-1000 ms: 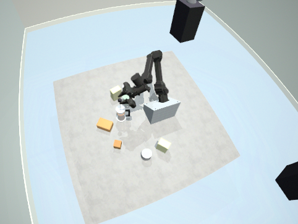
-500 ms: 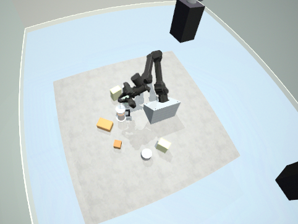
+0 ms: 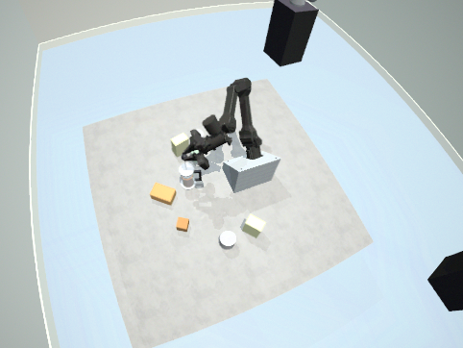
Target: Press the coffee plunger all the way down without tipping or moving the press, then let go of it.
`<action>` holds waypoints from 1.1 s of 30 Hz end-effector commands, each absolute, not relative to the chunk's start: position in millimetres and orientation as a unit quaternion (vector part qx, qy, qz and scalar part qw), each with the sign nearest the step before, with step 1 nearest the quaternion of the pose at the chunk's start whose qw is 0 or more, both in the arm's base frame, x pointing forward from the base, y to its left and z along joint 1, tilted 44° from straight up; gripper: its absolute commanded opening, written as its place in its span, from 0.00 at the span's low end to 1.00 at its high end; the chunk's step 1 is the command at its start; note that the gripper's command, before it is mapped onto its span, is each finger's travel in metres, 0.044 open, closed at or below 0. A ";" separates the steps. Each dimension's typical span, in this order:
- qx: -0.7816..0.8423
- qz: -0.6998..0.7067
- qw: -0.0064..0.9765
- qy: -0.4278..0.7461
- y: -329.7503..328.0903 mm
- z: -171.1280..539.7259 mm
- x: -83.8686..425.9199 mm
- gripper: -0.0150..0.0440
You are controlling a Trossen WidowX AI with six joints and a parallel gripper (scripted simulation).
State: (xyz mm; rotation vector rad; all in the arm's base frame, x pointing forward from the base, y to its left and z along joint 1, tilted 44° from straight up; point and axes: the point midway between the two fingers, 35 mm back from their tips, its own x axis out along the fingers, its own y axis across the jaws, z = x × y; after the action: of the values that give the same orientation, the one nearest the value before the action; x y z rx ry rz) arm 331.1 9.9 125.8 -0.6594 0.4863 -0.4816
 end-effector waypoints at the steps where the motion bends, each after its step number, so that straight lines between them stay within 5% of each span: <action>1: -0.322 -0.231 0.884 0.249 0.2 109.9 328.2 0.45; 33: -0.324 -0.231 0.884 0.247 -37.0 72.7 331.0 0.45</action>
State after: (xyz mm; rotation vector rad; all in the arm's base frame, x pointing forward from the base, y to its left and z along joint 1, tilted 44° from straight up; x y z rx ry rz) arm 339.8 -22.5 91.0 -0.6457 0.4550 -0.4677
